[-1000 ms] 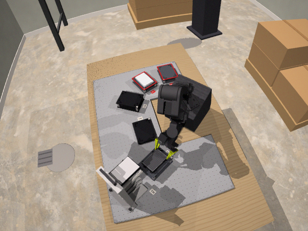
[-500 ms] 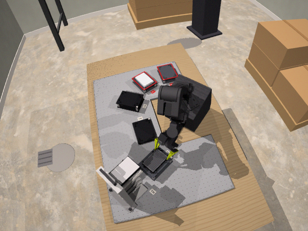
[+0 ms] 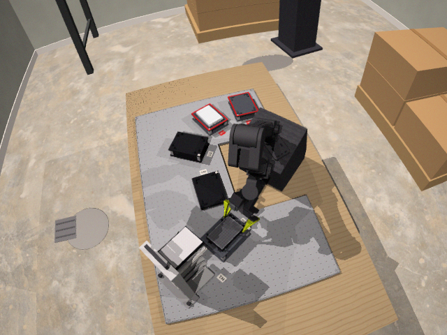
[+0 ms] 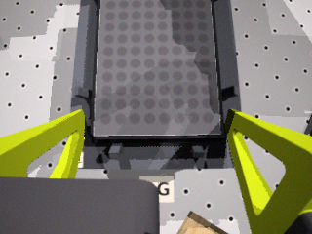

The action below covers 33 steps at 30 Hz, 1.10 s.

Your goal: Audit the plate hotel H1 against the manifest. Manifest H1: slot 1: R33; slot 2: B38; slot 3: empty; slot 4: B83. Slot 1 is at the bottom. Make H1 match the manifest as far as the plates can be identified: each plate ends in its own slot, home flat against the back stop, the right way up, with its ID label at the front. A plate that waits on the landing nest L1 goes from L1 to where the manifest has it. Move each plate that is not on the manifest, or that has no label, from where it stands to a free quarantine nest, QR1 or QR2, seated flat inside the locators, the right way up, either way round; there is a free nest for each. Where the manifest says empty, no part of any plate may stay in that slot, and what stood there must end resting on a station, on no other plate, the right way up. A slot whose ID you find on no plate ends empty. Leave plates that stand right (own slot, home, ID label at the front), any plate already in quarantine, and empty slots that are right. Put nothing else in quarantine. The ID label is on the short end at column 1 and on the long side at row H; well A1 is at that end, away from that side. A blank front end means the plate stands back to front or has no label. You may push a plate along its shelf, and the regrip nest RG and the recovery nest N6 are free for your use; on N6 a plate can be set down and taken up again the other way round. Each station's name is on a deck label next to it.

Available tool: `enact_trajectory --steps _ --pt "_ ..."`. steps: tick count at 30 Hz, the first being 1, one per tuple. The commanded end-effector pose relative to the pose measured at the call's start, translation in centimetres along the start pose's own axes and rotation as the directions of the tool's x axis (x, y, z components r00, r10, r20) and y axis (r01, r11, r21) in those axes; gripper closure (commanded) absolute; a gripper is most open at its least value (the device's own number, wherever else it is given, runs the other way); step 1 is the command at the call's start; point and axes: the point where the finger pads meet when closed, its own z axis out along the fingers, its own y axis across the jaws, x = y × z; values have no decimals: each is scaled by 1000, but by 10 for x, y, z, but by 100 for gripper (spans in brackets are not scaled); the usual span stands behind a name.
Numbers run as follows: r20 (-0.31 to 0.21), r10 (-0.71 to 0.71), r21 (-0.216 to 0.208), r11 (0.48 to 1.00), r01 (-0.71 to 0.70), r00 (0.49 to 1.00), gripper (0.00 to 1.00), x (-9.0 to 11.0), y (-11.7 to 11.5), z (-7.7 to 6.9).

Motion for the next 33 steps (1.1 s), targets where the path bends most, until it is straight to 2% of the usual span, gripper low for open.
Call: enact_trajectory --steps 1,7,8,10,33 --pt "6 2 -1 1000 -2 1000 0 -2 0 2" --pt "6 2 -1 1000 -2 1000 0 -2 0 2" --pt "26 12 0 1000 -12 1000 0 -13 1 5" --pt "-8 -2 7 1000 2 1000 0 -2 -4 -7" --pt "-7 -3 1 1000 3 1000 0 -23 -1 -34"
